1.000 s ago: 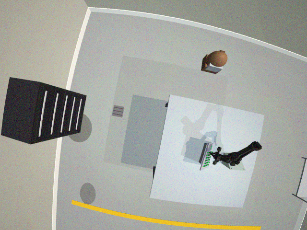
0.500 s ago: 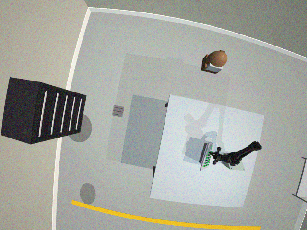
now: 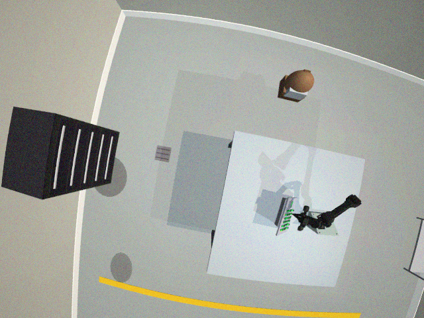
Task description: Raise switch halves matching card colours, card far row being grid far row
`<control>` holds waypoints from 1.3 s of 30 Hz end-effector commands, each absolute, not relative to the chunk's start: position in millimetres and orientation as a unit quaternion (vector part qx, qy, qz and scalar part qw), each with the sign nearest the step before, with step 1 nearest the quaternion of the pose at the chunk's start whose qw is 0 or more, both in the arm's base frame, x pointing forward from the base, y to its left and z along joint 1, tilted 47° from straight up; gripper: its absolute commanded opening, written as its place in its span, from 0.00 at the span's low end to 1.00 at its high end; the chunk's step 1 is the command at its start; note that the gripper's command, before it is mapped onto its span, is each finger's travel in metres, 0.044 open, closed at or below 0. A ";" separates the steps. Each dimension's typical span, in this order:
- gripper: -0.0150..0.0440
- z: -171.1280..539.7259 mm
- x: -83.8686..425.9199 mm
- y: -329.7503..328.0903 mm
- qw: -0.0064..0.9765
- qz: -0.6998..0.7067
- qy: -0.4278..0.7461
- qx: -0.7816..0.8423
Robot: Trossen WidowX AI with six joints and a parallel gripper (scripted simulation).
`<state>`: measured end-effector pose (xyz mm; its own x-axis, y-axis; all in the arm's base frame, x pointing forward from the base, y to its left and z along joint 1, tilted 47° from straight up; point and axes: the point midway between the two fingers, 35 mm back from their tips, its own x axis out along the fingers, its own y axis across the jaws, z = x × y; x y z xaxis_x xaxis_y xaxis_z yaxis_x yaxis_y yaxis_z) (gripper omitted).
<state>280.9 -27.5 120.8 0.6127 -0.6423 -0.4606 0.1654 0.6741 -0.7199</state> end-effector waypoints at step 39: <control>0.25 27.2 294.1 43.7 0.838 -0.254 0.367 -0.315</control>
